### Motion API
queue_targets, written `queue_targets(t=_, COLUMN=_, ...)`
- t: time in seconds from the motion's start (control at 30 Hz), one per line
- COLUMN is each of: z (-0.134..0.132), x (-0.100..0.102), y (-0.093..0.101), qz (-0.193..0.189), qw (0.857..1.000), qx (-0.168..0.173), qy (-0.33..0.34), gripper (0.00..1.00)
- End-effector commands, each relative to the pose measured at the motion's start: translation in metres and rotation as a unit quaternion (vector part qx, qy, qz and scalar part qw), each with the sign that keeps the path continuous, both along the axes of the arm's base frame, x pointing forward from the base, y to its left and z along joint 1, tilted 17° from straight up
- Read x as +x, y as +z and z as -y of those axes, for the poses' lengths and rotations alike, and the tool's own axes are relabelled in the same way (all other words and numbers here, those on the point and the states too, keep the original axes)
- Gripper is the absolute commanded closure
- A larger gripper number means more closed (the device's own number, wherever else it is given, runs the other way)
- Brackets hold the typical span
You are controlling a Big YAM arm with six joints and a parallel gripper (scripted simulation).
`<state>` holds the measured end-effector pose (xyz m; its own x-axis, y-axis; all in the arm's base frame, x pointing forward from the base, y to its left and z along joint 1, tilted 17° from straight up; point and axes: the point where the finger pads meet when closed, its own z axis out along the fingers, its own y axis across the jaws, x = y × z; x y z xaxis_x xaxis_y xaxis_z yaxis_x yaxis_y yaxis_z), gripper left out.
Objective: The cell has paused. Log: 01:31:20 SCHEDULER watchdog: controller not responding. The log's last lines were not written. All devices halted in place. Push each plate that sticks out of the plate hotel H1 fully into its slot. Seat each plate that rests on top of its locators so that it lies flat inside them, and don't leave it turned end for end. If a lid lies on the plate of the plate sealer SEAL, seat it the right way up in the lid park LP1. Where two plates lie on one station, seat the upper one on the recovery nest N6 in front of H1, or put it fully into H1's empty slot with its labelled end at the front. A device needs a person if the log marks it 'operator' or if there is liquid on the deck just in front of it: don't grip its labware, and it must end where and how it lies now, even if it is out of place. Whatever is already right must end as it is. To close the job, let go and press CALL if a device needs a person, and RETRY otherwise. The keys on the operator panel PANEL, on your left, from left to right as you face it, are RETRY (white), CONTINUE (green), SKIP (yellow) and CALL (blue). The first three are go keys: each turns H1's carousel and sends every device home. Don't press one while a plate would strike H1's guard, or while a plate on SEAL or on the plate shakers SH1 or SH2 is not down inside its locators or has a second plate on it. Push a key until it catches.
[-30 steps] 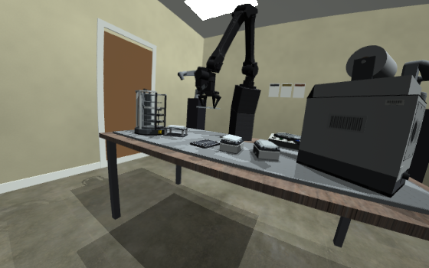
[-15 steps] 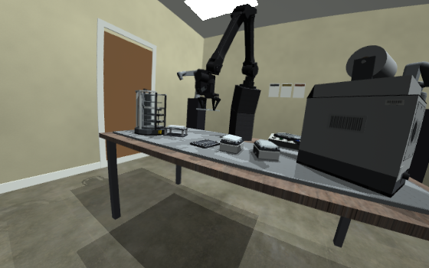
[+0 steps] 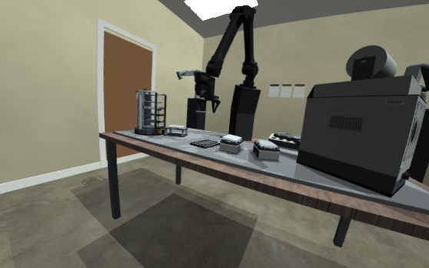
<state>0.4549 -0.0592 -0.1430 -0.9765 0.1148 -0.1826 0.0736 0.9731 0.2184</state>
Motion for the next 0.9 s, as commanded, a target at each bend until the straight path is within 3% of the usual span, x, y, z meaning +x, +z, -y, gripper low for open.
queue_targets(t=0.0, z=-0.004, x=0.016, y=-0.004, qz=0.010, qw=1.000, qx=-0.003, qy=0.001, gripper=0.16)
queue_targets(t=0.87, z=-0.009, x=0.019, y=-0.028, qz=0.009, qw=1.000, qx=-0.003, qy=0.001, gripper=0.16)
